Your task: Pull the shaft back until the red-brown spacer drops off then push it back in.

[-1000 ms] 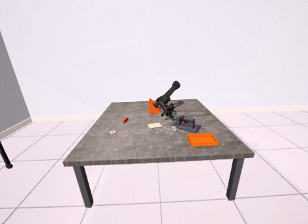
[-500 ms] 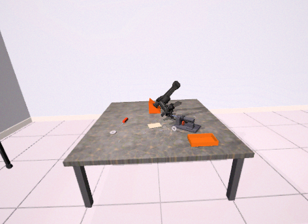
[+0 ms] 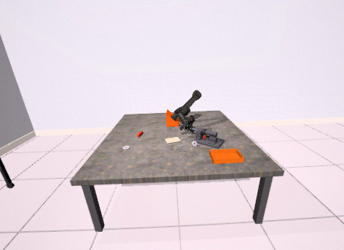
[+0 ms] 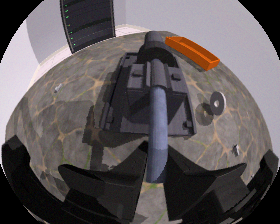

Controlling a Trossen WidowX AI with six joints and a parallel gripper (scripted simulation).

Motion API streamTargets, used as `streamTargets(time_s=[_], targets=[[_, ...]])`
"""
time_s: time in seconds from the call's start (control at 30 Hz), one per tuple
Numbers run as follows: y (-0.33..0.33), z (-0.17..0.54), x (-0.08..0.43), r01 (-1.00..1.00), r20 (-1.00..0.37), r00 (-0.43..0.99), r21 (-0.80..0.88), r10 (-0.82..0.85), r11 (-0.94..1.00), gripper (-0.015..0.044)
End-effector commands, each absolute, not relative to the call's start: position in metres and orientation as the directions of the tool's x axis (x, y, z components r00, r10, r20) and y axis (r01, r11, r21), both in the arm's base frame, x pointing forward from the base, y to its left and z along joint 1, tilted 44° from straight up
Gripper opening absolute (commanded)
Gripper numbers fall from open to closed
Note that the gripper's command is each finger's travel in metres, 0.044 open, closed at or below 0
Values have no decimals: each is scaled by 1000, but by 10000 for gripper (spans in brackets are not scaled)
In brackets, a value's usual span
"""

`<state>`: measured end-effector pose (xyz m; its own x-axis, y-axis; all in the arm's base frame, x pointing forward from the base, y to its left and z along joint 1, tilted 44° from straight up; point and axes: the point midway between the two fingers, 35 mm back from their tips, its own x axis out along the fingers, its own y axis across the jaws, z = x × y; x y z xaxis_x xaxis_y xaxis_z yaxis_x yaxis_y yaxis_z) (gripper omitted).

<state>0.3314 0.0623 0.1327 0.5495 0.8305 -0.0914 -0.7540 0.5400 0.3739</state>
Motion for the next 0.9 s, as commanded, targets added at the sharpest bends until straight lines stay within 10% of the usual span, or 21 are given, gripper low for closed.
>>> streamTargets(time_s=[0.0,0.87], targets=[[66,137,335,-760,-89,548,364,832,539,0],[67,139,337,-760,-88,548,364,832,539,0]])
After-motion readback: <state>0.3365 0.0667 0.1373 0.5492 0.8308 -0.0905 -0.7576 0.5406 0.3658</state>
